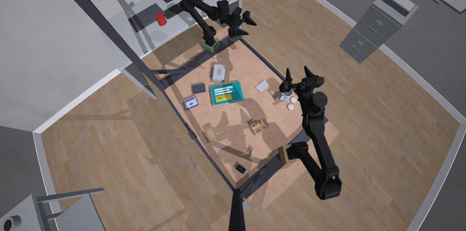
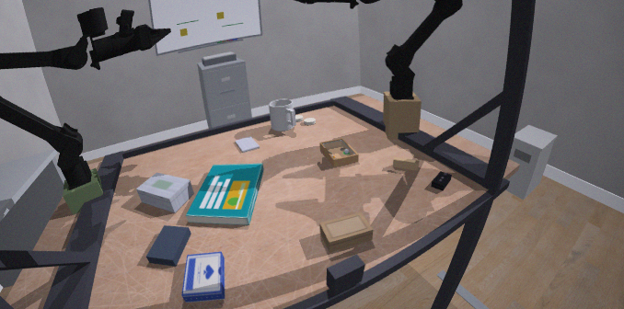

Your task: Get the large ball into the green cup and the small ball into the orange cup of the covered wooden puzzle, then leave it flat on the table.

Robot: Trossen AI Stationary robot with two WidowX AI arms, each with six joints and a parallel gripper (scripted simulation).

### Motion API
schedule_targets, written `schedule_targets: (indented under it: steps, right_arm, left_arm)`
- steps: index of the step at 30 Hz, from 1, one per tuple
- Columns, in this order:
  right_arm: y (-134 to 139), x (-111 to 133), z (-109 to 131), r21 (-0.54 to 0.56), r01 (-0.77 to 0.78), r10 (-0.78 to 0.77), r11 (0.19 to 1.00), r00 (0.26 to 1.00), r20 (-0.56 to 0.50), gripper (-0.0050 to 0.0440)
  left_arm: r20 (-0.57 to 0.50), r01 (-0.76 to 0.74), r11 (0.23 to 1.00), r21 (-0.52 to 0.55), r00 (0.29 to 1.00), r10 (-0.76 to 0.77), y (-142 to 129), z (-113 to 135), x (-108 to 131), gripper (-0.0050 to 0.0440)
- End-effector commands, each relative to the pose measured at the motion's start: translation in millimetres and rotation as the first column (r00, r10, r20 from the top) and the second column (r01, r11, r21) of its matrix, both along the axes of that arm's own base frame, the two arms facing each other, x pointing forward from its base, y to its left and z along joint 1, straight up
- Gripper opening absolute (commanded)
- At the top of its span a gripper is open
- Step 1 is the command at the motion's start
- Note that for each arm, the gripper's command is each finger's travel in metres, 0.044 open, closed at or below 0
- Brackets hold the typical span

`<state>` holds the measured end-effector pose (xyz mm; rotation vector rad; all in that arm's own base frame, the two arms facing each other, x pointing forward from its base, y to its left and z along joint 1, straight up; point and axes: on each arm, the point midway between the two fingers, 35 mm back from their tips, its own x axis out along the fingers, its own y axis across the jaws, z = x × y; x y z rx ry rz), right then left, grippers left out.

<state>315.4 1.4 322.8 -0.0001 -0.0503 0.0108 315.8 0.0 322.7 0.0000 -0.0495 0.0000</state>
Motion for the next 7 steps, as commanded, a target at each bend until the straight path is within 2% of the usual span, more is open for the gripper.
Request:
schedule_targets:
  steps: [1,7]
  right_arm:
    - [-1.9,0.4,-1.2,-0.018,-0.002,0.002,1.000,1.000,0.007,0.0394]
    - [-2.4,-0.9,4.0,0.005,-0.001,0.000,1.000,1.000,0.017,0.0394]
  left_arm:
    - [0.041,0.000,1.000,0.000,0.999,0.000,0.0,17.6,-2.9,0.0400]
    - [0.041,0.000,1.000,0.000,0.999,0.000,0.0,17.2,-3.1,0.0400]
